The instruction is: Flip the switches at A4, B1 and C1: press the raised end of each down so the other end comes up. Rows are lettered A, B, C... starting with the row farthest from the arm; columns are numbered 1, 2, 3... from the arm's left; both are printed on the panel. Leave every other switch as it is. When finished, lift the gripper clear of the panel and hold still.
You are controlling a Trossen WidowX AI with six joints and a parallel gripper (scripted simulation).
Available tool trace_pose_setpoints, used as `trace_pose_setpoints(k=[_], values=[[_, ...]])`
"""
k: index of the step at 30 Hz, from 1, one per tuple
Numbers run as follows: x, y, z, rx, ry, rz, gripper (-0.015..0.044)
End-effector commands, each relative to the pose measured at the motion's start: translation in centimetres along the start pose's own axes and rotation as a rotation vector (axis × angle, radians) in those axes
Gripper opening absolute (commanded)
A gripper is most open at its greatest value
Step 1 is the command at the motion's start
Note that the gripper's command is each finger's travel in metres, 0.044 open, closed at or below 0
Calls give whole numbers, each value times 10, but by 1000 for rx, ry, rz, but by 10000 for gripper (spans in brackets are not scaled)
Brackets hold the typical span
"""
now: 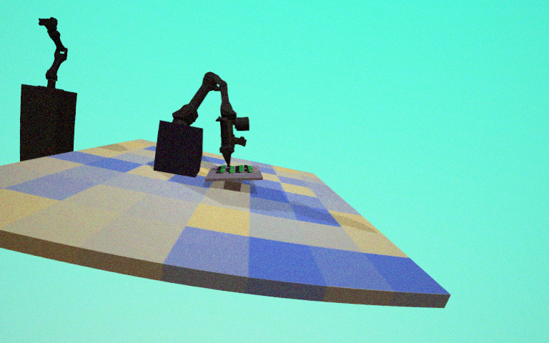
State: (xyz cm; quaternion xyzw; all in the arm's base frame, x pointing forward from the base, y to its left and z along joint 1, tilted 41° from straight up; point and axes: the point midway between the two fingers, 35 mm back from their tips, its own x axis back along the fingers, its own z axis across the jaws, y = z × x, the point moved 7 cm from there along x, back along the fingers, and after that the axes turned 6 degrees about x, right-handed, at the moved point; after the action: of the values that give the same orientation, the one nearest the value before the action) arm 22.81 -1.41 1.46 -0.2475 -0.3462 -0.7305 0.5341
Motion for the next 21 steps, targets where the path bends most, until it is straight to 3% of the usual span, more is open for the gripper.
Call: trace_pose_setpoints(k=[1,21], values=[[-1,0,0,-4,-3,0,0],[-3,0,0,-4,-3,0,0]])
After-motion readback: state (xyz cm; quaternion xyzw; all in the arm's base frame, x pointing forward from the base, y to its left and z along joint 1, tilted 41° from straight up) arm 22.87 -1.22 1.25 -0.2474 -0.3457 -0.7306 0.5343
